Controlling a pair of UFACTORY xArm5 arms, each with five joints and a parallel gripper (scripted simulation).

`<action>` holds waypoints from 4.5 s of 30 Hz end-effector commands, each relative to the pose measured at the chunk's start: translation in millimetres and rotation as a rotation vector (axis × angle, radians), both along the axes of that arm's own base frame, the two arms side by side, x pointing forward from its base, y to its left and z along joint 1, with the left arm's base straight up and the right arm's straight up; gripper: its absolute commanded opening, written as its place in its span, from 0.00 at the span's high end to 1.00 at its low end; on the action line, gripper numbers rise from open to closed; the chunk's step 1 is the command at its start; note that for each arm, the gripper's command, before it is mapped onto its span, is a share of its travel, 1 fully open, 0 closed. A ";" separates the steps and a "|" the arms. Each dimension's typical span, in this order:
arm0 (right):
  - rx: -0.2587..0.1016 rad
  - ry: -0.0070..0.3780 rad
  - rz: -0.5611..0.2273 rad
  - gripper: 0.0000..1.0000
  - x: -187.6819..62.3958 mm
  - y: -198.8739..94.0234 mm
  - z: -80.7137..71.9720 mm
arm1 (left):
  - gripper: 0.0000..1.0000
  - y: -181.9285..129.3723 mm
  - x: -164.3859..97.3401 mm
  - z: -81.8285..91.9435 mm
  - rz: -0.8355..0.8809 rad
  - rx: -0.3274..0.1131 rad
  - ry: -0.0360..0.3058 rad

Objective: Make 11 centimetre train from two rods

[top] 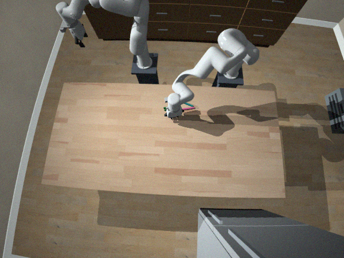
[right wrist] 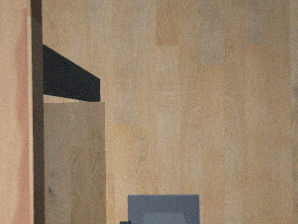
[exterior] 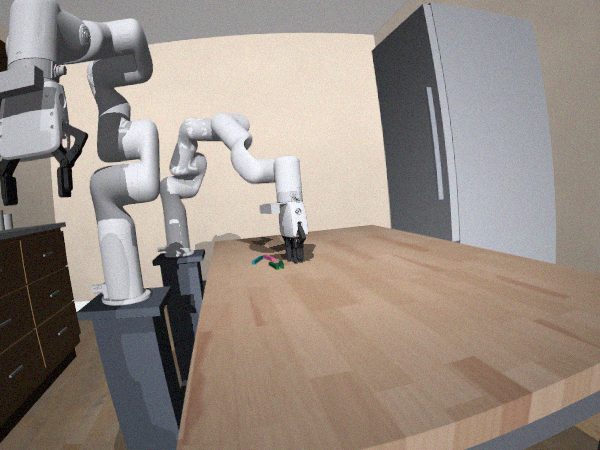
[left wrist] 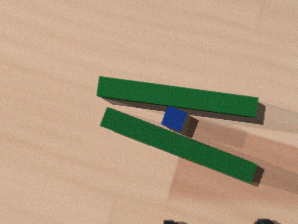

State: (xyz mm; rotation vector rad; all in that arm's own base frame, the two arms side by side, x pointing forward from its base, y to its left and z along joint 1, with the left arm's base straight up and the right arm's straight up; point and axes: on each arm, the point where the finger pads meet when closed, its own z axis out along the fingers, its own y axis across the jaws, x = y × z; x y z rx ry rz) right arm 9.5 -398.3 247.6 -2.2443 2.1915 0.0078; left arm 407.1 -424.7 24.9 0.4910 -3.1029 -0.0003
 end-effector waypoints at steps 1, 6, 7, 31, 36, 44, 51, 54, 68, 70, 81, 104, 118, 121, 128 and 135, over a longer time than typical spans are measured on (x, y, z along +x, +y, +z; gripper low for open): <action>-0.007 0.000 0.000 0.00 0.0 -1.6 2.4 | 0.52 -1.4 1.4 2.5 0.000 -0.004 -0.004; -0.007 0.000 0.000 0.00 0.0 -1.6 2.4 | 0.52 -1.4 1.4 2.5 0.000 -0.004 -0.004; -0.007 0.000 0.000 0.00 0.0 -1.6 2.4 | 0.52 -1.4 1.4 2.5 0.000 -0.004 -0.004; -0.007 0.000 0.000 0.00 0.0 -1.6 2.4 | 0.52 -1.3 1.2 70.3 0.000 -0.004 -0.004; -0.007 0.000 0.000 0.00 0.0 -1.6 2.4 | 0.52 -1.3 1.2 87.7 0.000 -0.005 -0.004; -0.007 0.000 0.000 0.00 0.0 -1.6 2.4 | 0.00 -1.2 1.2 92.6 0.000 -0.005 -0.004; -0.007 0.000 0.000 0.00 0.0 -1.6 2.4 | 0.00 -1.2 1.2 92.6 0.000 -0.005 -0.004; -0.007 0.000 0.000 0.00 0.0 -1.6 2.4 | 0.00 -1.2 1.2 92.6 0.000 -0.005 -0.004; -0.007 0.000 0.000 0.00 0.0 -1.6 2.4 | 0.00 -1.4 0.3 92.3 -0.020 -0.004 -0.004; -0.007 0.000 0.000 0.00 0.0 -1.6 2.4 | 0.00 -1.6 -1.4 91.7 -0.060 -0.004 -0.004; -0.007 0.000 0.000 0.00 0.0 -1.6 2.4 | 0.00 -3.0 -15.9 86.5 -0.393 -0.004 -0.005; -0.007 0.000 0.000 0.00 0.0 -1.6 2.4 | 0.00 -3.9 -43.0 76.9 -1.009 -0.002 -0.006; -0.007 0.000 0.000 0.00 0.0 -1.6 2.4 | 0.00 -3.3 -59.5 71.1 -1.383 -0.001 -0.006; -0.007 0.000 0.000 0.00 0.0 -1.6 2.4 | 0.00 -3.0 -63.4 69.7 -1.469 -0.001 -0.006; -0.007 0.000 0.000 0.00 0.0 -1.6 2.4 | 0.00 -2.3 -71.9 66.7 -1.662 -0.001 -0.006; -0.007 0.000 0.000 0.00 0.0 -1.6 2.4 | 0.00 -2.1 -73.7 66.1 -1.701 -0.001 -0.006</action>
